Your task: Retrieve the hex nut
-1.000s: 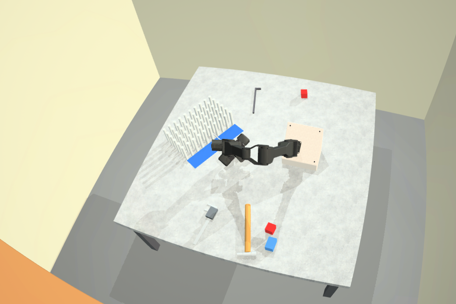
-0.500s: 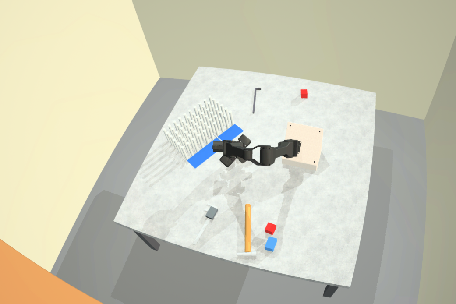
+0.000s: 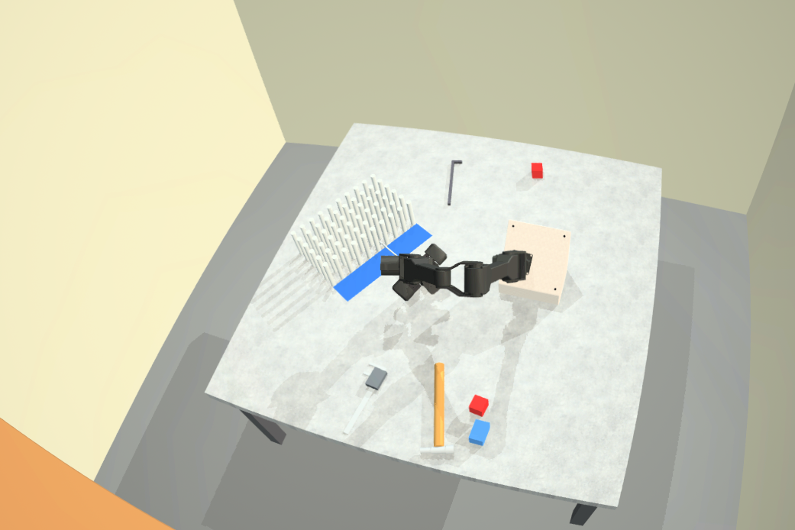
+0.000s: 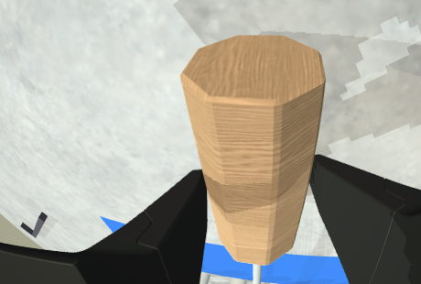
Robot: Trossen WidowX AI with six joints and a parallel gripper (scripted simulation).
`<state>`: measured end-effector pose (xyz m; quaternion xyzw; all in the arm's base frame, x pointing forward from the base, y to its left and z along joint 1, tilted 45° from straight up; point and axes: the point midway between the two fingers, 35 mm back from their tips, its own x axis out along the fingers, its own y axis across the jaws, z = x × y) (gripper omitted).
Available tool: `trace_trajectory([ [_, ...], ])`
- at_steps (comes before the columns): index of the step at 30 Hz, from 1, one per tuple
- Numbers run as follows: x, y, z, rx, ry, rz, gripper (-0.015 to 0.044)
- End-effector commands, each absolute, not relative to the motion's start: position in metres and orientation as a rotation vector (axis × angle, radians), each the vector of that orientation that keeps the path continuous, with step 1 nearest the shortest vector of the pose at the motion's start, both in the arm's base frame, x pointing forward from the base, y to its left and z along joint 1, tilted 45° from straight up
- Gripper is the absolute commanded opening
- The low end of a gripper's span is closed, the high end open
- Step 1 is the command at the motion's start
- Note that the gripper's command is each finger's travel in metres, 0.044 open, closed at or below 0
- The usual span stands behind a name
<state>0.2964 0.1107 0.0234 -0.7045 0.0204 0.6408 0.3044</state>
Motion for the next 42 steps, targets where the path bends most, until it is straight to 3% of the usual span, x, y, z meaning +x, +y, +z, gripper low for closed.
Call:
trace_trajectory([
  [1,0.292,0.110,0.024,-1.867,0.066,1.697,0.0000],
  [42,0.269,0.118,0.032,-1.866,0.066,1.698,0.0000],
])
